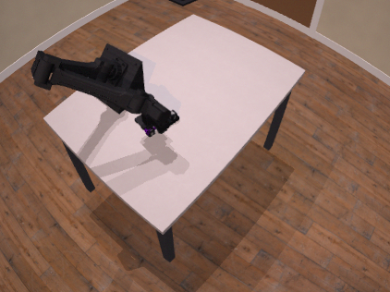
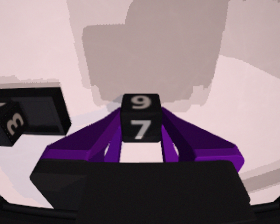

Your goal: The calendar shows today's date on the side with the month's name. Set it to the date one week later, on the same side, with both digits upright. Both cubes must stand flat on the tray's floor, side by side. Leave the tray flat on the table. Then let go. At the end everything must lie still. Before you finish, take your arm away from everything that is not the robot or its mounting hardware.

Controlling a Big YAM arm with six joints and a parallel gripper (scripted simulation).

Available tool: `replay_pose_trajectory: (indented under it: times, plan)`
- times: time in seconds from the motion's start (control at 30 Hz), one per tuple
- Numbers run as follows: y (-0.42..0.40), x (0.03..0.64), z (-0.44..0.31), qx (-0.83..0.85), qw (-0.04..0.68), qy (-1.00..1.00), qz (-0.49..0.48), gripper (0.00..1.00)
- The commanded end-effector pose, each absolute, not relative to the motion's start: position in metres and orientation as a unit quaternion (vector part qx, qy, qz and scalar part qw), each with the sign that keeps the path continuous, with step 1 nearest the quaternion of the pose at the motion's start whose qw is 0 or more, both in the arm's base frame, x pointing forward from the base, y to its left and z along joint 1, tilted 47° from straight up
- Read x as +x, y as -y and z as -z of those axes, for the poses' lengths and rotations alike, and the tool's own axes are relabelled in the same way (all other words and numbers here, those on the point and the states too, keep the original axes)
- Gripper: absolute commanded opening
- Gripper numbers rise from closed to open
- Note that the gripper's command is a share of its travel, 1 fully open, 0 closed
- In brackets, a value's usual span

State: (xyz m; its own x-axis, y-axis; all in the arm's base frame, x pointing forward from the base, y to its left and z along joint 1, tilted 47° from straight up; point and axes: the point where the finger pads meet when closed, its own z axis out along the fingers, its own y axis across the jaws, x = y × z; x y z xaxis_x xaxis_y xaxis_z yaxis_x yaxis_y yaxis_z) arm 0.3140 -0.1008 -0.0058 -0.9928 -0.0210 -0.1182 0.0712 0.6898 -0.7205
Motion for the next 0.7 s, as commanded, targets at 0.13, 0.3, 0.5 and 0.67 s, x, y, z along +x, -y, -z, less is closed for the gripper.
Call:
replay_pose_trajectory:
  times: [0.13,0.3,0.5,0.67]
  plan:
    - [0.095,0.329,0.005,0.004,0.071,-0.917,0.392,0.25]
    - [0.099,0.326,0.006,0.009,0.067,-0.917,0.392,0.25]
    - [0.102,0.324,0.007,0.012,0.064,-0.917,0.393,0.25]
    - [0.102,0.324,0.007,0.011,0.064,-0.917,0.393,0.25]
